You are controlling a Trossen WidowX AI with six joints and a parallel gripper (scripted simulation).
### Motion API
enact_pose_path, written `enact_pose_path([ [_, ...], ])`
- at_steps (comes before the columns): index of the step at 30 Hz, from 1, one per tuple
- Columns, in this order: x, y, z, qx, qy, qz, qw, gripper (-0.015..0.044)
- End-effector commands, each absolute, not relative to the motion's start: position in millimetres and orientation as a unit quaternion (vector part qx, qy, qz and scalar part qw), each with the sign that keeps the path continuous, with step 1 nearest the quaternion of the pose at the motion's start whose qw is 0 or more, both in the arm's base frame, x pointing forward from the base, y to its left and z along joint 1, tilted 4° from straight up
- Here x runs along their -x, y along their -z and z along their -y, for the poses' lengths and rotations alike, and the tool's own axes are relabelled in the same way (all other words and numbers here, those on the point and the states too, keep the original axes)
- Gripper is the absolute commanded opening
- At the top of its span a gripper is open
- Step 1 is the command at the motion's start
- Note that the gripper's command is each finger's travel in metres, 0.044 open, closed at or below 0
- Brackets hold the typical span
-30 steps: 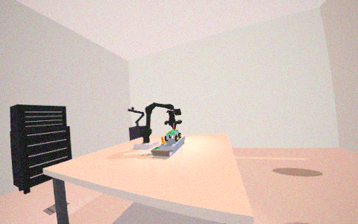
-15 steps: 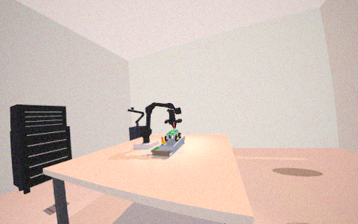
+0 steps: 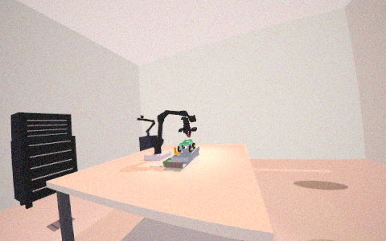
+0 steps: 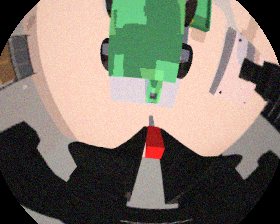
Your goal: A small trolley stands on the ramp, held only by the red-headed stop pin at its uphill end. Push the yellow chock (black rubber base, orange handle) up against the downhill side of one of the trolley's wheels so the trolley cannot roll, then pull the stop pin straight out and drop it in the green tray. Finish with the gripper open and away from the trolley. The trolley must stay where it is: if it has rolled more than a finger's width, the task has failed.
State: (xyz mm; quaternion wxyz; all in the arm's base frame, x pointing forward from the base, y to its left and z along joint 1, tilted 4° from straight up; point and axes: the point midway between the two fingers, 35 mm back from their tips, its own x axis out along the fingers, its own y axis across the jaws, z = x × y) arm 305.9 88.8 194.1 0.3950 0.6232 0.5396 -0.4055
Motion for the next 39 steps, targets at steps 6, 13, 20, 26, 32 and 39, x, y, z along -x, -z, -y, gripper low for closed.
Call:
enact_pose_path([
  [6,-289.0,-193.2,-93.0,-0.623,0.407,-0.538,0.395,0.0000],
  [13,-264.2,-189.6,-96.2,-0.623,0.408,-0.539,0.394,0.0000],
  [20,-238.6,-187.9,-99.8,-0.623,0.408,-0.539,0.394,0.0000],
  [26,-223.1,-187.4,-101.9,-0.623,0.408,-0.540,0.393,0.0000],
  [32,-223.4,-185.5,-94.1,-0.622,0.409,-0.539,0.393,0.0000],
  [39,-222.5,-179.0,-69.1,-0.622,0.410,-0.539,0.394,0.0000],
])
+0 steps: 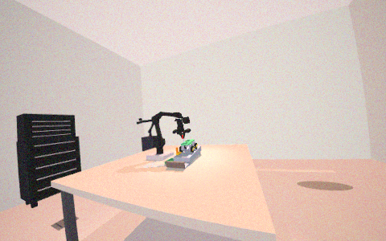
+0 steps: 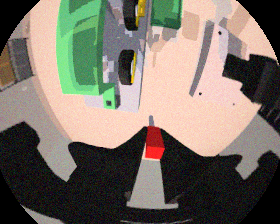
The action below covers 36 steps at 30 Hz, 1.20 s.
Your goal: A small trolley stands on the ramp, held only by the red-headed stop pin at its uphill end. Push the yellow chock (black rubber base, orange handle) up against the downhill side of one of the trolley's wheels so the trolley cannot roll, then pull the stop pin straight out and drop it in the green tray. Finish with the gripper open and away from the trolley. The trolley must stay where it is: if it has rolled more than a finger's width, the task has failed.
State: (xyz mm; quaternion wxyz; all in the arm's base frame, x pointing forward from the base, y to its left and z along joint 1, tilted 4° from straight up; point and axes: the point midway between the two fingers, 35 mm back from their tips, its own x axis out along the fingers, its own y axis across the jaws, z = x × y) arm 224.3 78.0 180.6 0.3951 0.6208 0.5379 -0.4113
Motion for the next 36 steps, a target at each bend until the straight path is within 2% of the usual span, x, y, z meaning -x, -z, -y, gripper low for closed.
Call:
enact_pose_path([
  [1,-222.3,-178.1,-65.5,-0.622,0.410,-0.539,0.394,0.0000],
  [36,-211.7,-151.9,59.5,-0.619,0.414,-0.537,0.397,0.0000],
])
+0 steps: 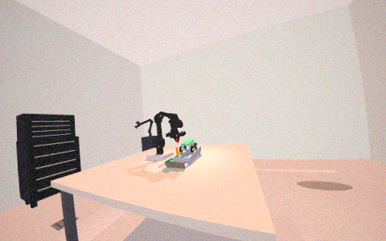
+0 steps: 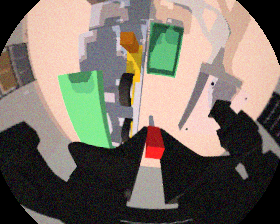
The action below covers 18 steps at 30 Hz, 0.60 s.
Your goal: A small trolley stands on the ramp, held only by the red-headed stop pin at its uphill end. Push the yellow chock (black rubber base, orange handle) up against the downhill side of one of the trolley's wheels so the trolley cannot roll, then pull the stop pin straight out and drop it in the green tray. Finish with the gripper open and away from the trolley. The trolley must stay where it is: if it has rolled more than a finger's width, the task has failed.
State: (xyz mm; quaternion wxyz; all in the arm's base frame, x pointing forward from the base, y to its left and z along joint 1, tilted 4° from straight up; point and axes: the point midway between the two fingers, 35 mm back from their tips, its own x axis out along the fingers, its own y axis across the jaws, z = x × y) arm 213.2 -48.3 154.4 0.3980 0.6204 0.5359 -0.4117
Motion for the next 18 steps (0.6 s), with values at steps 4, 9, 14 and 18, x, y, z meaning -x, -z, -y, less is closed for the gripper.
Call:
enact_pose_path([
  [4,-209.5,-148.3,75.0,-0.619,0.414,-0.536,0.398,0.0000],
  [9,-206.7,-143.8,94.3,-0.618,0.415,-0.536,0.398,0.0000],
  [14,-204.0,-139.5,113.5,-0.618,0.415,-0.536,0.399,0.0000],
  [18,-201.2,-135.7,131.3,-0.617,0.416,-0.536,0.399,0.0000],
])
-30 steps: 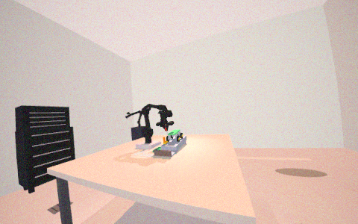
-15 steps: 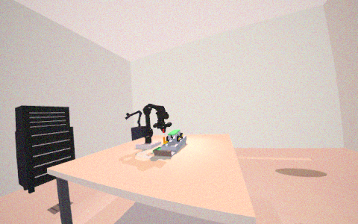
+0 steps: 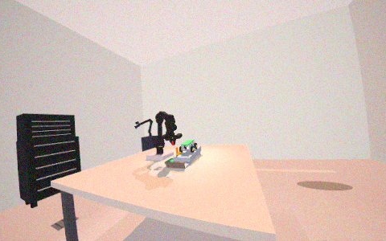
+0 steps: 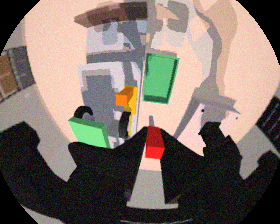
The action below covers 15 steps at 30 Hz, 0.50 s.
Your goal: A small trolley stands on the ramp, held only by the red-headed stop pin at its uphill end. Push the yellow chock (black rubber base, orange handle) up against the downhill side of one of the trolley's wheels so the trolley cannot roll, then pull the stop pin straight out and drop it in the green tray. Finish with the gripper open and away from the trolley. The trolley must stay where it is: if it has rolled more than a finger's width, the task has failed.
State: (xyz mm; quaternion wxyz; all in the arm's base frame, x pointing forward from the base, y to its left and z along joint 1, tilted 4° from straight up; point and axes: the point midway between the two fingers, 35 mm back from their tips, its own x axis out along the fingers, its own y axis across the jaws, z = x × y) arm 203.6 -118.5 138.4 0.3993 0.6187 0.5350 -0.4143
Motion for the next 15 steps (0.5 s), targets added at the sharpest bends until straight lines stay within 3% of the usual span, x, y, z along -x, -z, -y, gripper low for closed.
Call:
enact_pose_path([
  [1,-200.6,-134.9,135.2,-0.617,0.416,-0.536,0.399,0.0000],
  [15,-197.3,-131.8,149.9,-0.644,0.465,-0.490,0.359,0.0000],
])
